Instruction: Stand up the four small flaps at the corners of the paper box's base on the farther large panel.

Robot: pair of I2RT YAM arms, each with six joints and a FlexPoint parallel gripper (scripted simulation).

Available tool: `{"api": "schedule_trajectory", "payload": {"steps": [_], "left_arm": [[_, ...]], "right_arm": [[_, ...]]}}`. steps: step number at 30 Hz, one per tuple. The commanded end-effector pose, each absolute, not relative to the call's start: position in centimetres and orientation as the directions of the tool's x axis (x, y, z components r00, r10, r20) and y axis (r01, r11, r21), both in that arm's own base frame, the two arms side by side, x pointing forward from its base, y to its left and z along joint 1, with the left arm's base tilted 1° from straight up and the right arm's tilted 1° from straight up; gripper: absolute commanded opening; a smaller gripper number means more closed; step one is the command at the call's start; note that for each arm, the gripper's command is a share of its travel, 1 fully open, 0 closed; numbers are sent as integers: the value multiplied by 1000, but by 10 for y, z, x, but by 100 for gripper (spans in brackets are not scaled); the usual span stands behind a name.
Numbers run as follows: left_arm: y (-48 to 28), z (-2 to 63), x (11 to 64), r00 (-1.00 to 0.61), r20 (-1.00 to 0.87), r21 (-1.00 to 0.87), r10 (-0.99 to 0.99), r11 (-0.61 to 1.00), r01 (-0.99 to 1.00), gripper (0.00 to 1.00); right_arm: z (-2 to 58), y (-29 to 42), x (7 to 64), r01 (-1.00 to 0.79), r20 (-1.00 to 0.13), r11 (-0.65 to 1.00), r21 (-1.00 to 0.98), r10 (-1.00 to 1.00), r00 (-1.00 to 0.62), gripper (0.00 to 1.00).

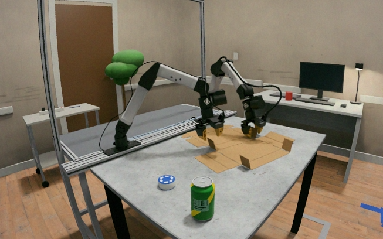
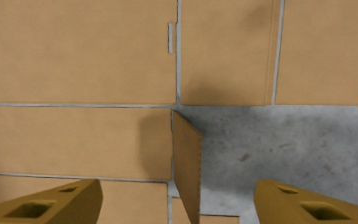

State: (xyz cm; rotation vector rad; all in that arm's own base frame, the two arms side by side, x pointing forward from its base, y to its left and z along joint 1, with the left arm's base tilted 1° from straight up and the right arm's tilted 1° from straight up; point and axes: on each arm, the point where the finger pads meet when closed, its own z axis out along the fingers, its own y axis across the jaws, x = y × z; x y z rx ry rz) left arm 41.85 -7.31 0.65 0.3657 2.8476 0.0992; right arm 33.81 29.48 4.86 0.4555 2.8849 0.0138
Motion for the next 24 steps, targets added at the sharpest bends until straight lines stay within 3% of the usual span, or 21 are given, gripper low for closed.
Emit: {"api": "schedule_trajectory", "payload": {"steps": [1, 24], "left_arm": [[-71, -6, 417, -936, -248, 117, 250, 967, 228, 77], [-71, -6, 417, -936, -248, 117, 250, 967, 228, 77]], "right_arm": [[33, 302, 344, 306, -238, 950, 60, 311, -920, 77], [36, 318, 354, 304, -254, 948, 96, 319, -913, 77]]}}
